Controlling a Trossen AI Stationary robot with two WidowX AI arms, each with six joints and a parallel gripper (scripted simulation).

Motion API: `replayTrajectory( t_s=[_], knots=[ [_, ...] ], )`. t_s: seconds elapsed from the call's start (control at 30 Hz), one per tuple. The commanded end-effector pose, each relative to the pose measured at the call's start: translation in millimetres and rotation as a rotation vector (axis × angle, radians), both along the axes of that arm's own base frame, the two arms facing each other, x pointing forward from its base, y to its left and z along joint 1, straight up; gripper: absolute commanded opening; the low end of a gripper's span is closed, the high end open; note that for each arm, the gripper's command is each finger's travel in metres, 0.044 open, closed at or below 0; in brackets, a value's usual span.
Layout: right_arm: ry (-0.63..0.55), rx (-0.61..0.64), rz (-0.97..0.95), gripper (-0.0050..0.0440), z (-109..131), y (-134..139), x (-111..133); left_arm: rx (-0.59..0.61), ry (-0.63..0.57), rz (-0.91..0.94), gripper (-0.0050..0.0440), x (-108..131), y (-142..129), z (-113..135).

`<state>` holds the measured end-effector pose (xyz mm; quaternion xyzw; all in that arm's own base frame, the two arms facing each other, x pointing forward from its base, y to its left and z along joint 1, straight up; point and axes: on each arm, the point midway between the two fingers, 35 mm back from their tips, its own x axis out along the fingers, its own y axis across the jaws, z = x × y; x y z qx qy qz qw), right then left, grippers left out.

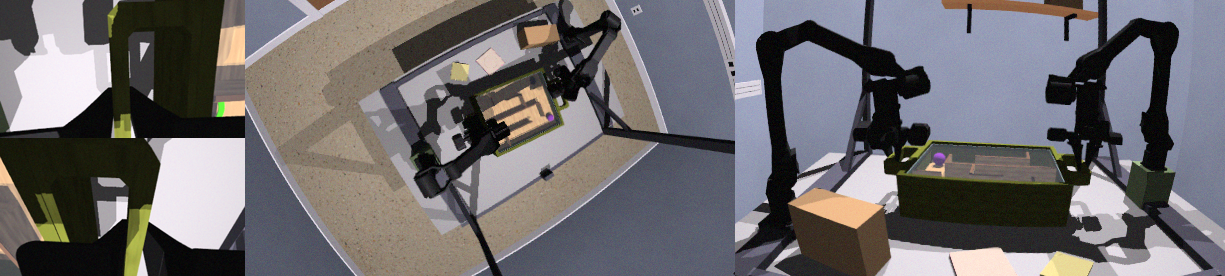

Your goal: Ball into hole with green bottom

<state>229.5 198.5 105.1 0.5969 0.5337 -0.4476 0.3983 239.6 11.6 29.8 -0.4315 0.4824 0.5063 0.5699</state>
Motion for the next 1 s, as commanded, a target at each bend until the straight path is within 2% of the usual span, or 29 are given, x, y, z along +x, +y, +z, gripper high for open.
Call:
replayTrajectory(
  t_s=[0.0, 0.13, 0.23, 0.4, 0.5, 0.53, 0.63, 0.7, 0.73, 0.77, 0.87, 0.97],
  knots=[
    [-0.009, 0.079, 0.009, -0.0050, 26, 6, 6, -0.026, -0.047, -0.004, -0.0050, -3, 2, -2],
    [0.031, 0.068, 0.011, -0.0050, 30, 7, 9, -0.018, -0.081, -0.004, -0.0050, -4, 3, -9],
    [0.009, 0.063, 0.010, -0.0050, 25, 6, 2, -0.012, -0.085, -0.001, -0.0050, 7, 1, 4],
    [-0.033, 0.039, 0.007, -0.0050, 11, 5, -3, 0.001, -0.027, 0.002, -0.0050, 10, 0, 12],
    [-0.028, 0.056, 0.008, -0.0050, 17, 6, 0, -0.008, -0.034, 0.001, -0.0050, 6, 1, 8],
    [-0.044, 0.064, 0.009, -0.0050, 7, 4, -5, -0.022, -0.009, -0.002, -0.0050, 10, 2, 15],
    [-0.077, 0.035, 0.007, -0.0050, 3, 5, -4, 0.003, 0.011, 0.003, -0.0050, 12, 1, 21],
    [-0.084, 0.072, 0.006, -0.0050, -2, 2, -6, -0.036, 0.029, -0.003, -0.0050, 12, 3, 23],
    [-0.090, 0.070, 0.009, -0.0050, -2, 5, -6, -0.027, 0.033, -0.002, -0.0050, 13, 2, 24],
    [-0.061, 0.063, 0.008, -0.0050, 13, 6, 3, -0.009, 0.003, 0.003, -0.0050, 2, 1, 12],
    [-0.031, 0.081, 0.009, -0.0050, 16, 5, 5, -0.035, -0.016, -0.003, -0.0050, -2, 3, 5],
    [-0.005, 0.048, 0.010, -0.0050, 22, 10, 5, 0.005, -0.049, 0.002, -0.0050, -2, 0, 1]
  ],
)
